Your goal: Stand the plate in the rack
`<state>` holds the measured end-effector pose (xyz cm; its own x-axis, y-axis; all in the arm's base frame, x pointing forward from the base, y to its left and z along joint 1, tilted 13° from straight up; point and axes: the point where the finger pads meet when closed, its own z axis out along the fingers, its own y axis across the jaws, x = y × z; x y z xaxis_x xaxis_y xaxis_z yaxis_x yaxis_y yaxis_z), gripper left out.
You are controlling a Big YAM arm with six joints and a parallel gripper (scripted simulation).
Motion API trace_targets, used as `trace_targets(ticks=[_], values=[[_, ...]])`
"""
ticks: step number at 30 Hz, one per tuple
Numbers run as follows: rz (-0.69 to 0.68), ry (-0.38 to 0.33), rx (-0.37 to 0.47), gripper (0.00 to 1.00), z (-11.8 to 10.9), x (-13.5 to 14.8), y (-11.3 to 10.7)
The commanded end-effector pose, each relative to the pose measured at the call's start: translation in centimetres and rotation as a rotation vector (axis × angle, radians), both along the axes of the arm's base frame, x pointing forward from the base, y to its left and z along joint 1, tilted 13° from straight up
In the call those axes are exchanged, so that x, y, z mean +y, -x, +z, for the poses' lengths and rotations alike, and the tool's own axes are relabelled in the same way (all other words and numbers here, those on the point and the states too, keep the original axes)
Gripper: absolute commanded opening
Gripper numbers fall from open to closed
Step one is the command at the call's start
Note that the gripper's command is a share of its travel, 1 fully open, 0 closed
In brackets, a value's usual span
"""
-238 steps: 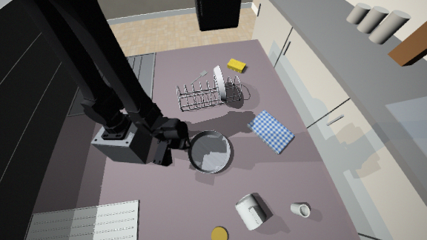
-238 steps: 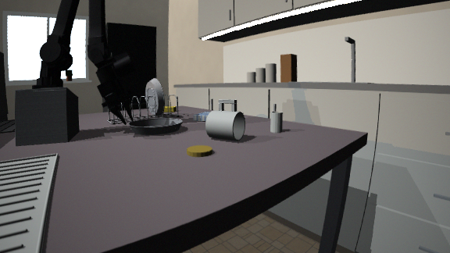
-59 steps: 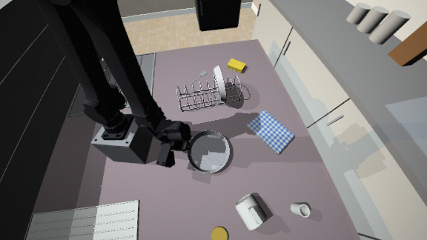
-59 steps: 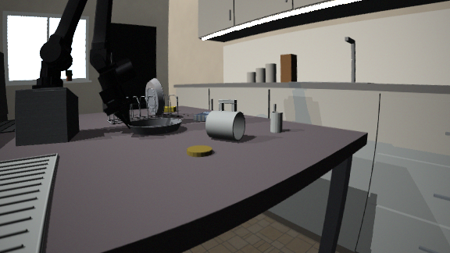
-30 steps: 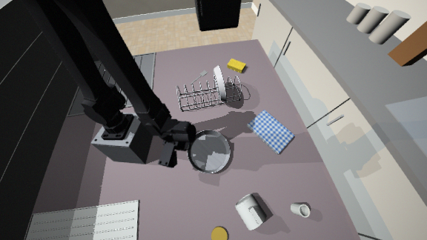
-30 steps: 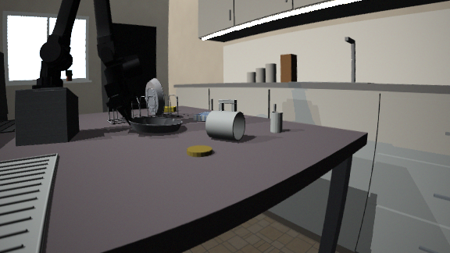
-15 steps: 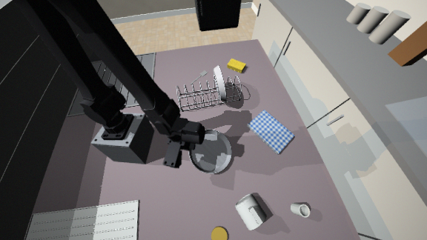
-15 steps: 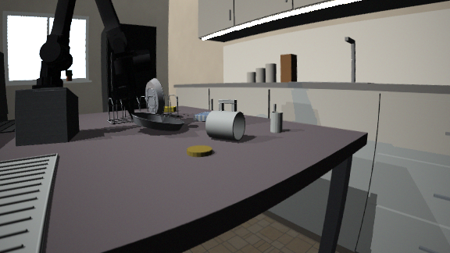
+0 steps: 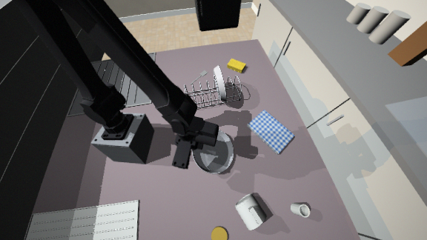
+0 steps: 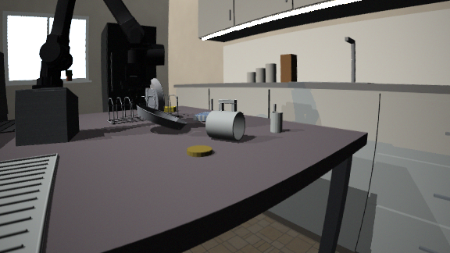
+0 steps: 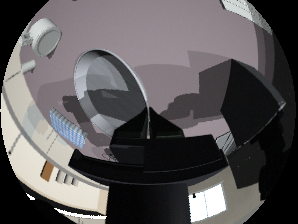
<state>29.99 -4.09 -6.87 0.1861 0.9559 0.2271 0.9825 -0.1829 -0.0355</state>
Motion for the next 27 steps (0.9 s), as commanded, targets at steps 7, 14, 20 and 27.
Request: trace_targets(ticks=[7, 14, 20, 27], values=[[0.03, -0.02, 0.102, 0.0, 0.8, -0.9, -1.3], [0.04, -0.031, 0.151, 0.0, 1.4, -1.2, -1.7], [0.046, -0.034, 0.166, 0.0, 1.7, -1.2, -1.9], [0.047, -0.038, 0.183, 0.0, 1.8, -1.2, -1.7]])
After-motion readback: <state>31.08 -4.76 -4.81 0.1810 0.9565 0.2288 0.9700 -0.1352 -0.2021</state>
